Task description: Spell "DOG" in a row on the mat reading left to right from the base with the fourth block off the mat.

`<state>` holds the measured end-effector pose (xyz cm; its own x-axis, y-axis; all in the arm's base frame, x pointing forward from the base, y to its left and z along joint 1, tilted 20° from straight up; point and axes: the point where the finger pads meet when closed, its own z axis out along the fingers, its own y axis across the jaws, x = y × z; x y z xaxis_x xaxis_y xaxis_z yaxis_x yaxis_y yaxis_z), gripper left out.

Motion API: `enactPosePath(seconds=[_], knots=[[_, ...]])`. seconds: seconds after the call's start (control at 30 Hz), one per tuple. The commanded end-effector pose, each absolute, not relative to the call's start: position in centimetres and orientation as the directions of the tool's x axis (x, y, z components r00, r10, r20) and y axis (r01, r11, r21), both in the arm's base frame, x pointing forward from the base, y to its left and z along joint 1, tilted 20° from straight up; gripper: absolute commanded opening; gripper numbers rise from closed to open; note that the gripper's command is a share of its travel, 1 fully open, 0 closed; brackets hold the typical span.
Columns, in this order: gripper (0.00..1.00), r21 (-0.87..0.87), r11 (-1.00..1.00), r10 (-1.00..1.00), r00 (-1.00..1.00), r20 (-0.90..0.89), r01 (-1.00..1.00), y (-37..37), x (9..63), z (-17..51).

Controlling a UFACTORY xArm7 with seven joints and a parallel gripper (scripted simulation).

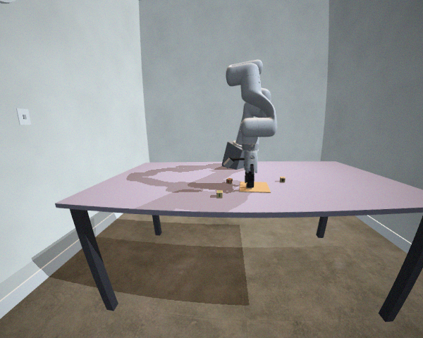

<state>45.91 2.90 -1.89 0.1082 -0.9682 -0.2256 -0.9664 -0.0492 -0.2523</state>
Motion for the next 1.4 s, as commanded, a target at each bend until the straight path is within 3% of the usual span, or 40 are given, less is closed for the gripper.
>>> enactPosePath(seconds=[0.0,1.37], knots=[[0.63,-0.255,-0.048,-0.969,0.108,-0.224,-0.966,2.97,46.17,-2.31],[0.63,-0.255,-0.048,-0.969,0.108,-0.224,-0.966,3.09,46.28,-2.77]])
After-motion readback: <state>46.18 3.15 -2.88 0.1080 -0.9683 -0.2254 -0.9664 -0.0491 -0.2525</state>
